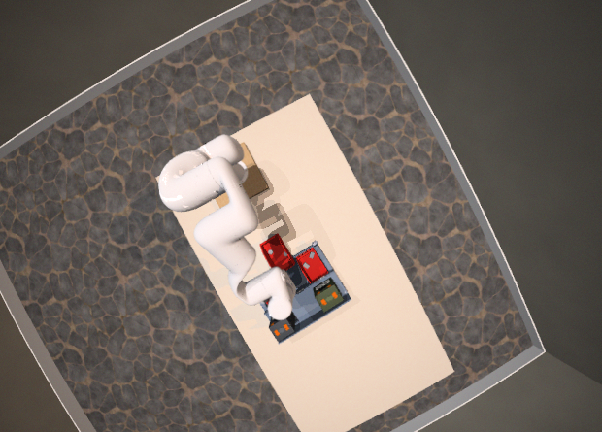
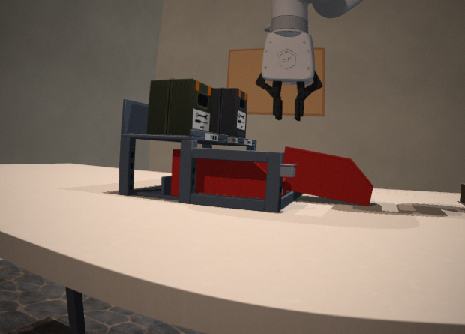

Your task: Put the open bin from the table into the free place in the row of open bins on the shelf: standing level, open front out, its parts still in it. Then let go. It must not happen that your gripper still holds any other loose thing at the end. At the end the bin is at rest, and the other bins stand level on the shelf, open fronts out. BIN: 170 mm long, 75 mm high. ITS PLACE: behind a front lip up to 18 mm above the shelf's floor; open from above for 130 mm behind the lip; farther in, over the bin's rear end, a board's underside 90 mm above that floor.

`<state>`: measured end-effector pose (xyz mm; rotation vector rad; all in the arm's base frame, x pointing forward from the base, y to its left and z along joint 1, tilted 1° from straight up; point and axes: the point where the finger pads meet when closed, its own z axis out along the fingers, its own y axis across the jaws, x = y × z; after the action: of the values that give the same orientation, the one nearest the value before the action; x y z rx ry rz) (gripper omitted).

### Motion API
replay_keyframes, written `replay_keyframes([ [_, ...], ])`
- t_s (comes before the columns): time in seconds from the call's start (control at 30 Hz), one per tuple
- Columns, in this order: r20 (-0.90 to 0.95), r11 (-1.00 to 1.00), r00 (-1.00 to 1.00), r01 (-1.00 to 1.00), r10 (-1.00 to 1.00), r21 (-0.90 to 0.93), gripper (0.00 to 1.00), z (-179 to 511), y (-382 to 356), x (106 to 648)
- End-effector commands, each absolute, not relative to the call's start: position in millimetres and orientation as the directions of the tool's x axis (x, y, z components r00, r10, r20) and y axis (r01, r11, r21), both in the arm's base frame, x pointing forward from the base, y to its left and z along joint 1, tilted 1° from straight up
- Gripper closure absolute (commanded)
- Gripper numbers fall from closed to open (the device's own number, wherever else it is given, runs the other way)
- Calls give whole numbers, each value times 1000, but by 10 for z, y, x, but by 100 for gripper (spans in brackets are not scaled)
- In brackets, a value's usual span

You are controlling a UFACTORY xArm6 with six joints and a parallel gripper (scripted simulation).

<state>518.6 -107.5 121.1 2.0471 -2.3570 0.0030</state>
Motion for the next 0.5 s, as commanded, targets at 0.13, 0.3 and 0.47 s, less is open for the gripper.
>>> replay_keyframes([
  [0.13, 16, 140, -140, -990, -990, 6, 67, 1232, -1077, 5200],
  [0.3, 16, 140, -140, -990, -990, 6, 67, 1146, -1024, 4813],
  [0.47, 16, 140, -140, -990, -990, 5, 67, 1125, -1010, 4716],
])
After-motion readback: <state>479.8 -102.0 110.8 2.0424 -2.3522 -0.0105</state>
